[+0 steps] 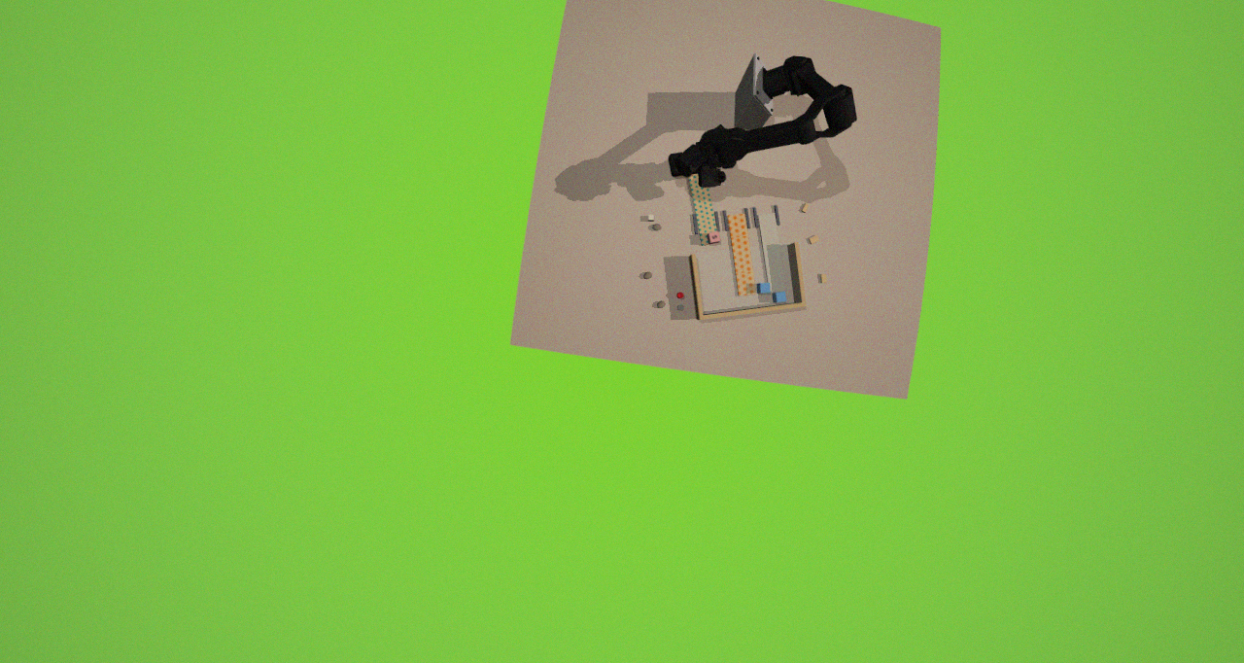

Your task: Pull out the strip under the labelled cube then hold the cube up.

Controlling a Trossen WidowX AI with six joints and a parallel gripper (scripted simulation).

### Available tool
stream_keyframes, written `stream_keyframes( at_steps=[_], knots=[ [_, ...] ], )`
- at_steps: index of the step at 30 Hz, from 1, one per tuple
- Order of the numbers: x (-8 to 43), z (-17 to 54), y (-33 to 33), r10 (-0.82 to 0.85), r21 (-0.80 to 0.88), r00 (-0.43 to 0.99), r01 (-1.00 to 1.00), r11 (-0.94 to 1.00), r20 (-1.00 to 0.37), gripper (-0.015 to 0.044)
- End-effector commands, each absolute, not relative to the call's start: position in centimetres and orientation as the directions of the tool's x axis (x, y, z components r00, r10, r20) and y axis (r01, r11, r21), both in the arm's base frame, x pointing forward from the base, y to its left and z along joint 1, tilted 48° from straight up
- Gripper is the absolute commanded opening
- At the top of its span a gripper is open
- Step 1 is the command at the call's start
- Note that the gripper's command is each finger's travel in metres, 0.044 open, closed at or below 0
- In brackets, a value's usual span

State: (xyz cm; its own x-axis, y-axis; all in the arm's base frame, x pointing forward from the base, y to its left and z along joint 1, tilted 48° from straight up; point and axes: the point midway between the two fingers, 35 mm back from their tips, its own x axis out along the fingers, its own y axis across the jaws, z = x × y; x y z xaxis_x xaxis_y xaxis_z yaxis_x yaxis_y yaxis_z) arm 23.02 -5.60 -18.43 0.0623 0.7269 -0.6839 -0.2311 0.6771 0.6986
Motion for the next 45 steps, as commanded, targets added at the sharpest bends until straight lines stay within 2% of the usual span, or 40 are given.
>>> stream_keyframes(
  at_steps=[1,32,37,42,45],
  knots=[
    [22.1,-18.6,-4.9,0.735,0.711,0.037,-0.224,0.666,-0.677,0.0000],
    [22.1,-18.6,-4.9,0.735,0.711,0.037,-0.224,0.666,-0.677,0.0000],
    [22.8,-15.8,-8.5,0.733,0.709,0.039,-0.225,0.669,-0.680,0.0000],
    [22.8,-15.6,-8.7,0.733,0.709,0.037,-0.224,0.668,-0.679,0.0000],
    [24.4,-15.3,-8.3,0.734,0.708,0.038,-0.234,0.667,-0.679,0.0079]
  ],
)
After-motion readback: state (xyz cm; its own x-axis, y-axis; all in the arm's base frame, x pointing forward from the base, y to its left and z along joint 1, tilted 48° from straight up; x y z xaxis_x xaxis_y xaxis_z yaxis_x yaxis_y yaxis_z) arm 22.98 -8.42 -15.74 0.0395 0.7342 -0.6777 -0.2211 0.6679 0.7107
